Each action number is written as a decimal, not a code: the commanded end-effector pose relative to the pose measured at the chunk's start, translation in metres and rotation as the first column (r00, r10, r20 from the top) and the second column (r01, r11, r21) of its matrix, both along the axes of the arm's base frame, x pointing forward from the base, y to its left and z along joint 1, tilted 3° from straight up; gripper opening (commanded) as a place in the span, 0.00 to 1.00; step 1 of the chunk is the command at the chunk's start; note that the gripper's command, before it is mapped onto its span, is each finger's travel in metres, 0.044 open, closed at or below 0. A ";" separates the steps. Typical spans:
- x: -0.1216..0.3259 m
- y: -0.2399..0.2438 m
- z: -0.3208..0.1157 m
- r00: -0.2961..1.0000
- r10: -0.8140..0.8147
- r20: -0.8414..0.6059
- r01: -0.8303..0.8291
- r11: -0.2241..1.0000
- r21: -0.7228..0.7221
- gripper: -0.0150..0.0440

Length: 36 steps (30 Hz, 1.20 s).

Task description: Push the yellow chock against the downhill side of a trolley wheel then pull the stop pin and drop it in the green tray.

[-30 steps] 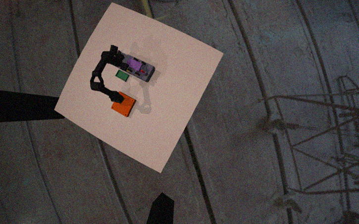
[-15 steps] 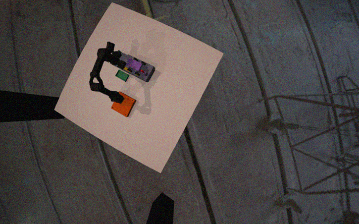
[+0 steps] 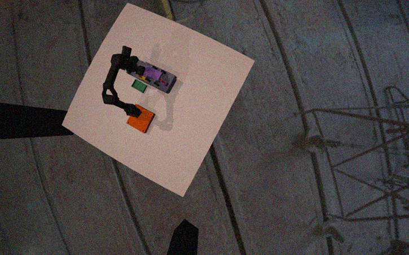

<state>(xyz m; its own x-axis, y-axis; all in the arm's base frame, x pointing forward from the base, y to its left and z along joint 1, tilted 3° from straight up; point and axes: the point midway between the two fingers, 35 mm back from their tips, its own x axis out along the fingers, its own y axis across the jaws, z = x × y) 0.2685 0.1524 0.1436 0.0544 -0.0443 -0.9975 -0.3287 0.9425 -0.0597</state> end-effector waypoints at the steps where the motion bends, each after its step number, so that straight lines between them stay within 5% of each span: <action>1: 0.009 -0.008 0.005 0.997 0.081 0.021 -0.080 0.997 -0.013 0.58; 17: 0.040 -0.074 0.015 0.793 0.604 -0.075 -0.609 0.784 -0.123 0.58; 36: 0.057 -0.161 0.029 0.223 0.930 -0.291 -0.975 0.215 -0.060 0.58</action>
